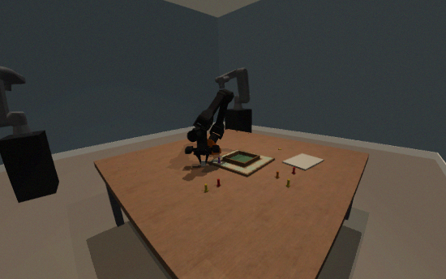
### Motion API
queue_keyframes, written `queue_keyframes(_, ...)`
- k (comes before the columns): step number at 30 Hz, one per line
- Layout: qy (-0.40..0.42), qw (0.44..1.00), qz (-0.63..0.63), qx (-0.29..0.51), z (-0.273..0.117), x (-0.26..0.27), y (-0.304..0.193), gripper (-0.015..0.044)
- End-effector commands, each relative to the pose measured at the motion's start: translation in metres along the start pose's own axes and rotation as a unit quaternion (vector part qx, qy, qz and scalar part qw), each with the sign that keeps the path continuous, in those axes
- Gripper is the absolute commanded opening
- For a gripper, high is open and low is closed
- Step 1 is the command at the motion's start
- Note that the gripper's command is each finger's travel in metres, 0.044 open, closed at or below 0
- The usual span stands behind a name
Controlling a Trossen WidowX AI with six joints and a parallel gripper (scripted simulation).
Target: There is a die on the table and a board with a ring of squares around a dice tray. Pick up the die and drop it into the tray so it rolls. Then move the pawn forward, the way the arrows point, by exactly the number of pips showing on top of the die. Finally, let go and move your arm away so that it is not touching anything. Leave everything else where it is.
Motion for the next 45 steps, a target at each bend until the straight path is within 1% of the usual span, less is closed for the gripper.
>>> queue_keyframes(1,-0.002,1.0,-0.001,-0.005,-0.021,-0.001,0.003,0.0)
queue_keyframes(13,-0.003,1.0,0.0,-0.005,-0.109,-0.001,-0.008,0.0)
queue_keyframes(15,-0.003,1.0,0.0,-0.004,-0.119,-0.001,-0.011,0.0)
queue_keyframes(21,-0.004,1.0,0.007,-0.005,-0.12,0.003,-0.01,0.0)
queue_keyframes(33,-0.01,0.991,0.131,-0.017,-0.116,0.071,-0.003,0.0)
queue_keyframes(45,-0.005,0.968,0.25,-0.019,-0.103,0.14,-0.009,0.0)
Point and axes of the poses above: the point midway between the two fingers, 35 mm back from their tips, its own z axis out along the fingers, its own x axis across the jaws, y = z × x, the point moved 6 cm from there along -z, back along the fingers, and after that the axes turned 1 degree about -z, right-handed, at the moved point
